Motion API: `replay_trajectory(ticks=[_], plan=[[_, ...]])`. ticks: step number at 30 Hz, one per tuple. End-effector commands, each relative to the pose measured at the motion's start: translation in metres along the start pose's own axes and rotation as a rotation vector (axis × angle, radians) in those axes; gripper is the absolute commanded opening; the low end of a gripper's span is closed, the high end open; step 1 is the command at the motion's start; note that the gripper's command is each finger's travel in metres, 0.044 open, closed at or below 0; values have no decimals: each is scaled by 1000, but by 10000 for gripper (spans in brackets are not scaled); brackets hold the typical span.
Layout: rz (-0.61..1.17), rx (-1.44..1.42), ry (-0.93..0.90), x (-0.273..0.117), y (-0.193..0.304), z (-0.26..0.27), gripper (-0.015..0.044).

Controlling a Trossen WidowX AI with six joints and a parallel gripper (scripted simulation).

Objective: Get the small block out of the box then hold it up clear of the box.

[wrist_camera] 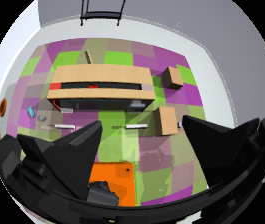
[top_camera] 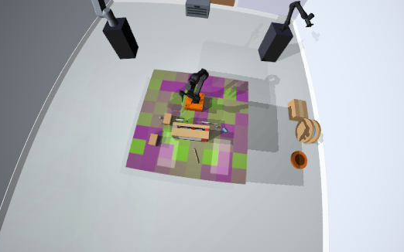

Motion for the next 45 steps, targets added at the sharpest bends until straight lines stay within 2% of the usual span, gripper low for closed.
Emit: replay_trajectory(ticks=[1,12,23,45], plan=[[246,466,-101,65,-38,3,400],[616,1083,-33,153,-56,16,400],[968,1630,266,240,-47,36,400],[974,1639,273,253,-39,39,400]])
Point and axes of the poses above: the point midway between the two fingers, 35 mm back from their tips, its own x axis out along the fingers, its own z axis across the jaws, y = z × x, the point moved 8 cm from there along -x, back along the fingers, and after that the axes turned 14 degrees about x, right-handed, at the moved point
